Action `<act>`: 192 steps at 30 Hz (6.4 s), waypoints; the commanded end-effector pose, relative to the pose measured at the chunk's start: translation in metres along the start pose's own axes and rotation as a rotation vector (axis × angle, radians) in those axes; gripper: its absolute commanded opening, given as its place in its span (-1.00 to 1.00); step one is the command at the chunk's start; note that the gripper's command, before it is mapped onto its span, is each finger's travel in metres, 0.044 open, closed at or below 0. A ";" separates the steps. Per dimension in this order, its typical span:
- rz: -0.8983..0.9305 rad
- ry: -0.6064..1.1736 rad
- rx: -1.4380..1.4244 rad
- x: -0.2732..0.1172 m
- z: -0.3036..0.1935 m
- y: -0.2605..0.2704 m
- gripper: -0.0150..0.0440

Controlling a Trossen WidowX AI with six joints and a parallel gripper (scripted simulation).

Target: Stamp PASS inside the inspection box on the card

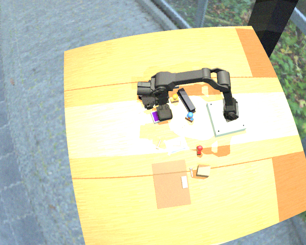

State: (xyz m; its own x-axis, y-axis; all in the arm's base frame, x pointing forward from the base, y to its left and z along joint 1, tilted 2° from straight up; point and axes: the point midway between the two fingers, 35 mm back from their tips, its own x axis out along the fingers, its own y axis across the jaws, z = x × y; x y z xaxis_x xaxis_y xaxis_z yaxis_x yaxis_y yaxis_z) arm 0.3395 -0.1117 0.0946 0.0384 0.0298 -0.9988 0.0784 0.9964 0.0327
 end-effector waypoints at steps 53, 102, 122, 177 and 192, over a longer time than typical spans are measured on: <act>0.002 -0.009 -0.001 0.035 0.001 -0.001 -0.49; 0.002 -0.008 -0.002 0.054 0.000 -0.001 -0.49; 0.002 -0.008 -0.002 0.055 0.000 -0.001 -0.49; 0.002 -0.008 -0.002 0.053 0.000 -0.001 -0.49; 0.002 -0.008 -0.002 0.046 0.000 -0.001 -0.49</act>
State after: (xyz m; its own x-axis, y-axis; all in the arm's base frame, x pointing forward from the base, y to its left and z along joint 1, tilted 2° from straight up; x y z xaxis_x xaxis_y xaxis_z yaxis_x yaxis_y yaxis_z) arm 0.3392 -0.1112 0.0438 0.0357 0.0320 -0.9988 0.0764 0.9965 0.0347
